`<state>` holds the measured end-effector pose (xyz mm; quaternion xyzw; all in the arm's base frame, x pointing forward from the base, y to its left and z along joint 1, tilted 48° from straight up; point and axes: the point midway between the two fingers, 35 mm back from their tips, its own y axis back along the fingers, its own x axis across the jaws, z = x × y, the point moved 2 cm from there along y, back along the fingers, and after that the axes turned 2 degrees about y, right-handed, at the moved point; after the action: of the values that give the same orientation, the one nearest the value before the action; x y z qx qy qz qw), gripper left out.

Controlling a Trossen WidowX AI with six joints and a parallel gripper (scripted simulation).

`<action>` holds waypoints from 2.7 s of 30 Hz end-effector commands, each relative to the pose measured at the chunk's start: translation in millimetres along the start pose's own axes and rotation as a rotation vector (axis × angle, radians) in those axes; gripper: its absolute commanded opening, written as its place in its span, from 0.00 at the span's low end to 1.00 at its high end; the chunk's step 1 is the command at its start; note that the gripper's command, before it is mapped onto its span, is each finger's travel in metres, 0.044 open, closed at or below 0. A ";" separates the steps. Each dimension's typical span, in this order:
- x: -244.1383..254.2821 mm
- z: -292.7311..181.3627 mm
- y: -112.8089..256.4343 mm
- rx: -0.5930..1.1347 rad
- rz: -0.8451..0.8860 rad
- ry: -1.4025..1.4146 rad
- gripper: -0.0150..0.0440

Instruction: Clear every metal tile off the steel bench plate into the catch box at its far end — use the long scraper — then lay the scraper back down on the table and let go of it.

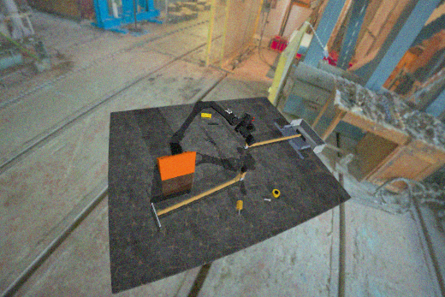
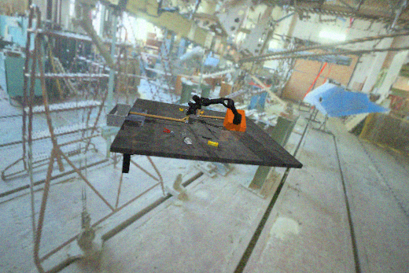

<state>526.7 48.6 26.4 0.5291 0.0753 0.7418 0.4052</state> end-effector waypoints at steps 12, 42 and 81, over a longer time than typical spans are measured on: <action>-0.8 -12.0 19.1 -0.005 -0.002 0.002 0.25; -0.1 -42.1 49.8 -0.006 -0.004 0.001 0.25; 3.3 -88.8 86.8 -0.009 -0.006 -0.002 0.25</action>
<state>409.6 25.6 32.6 0.5350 0.0774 0.7365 0.4067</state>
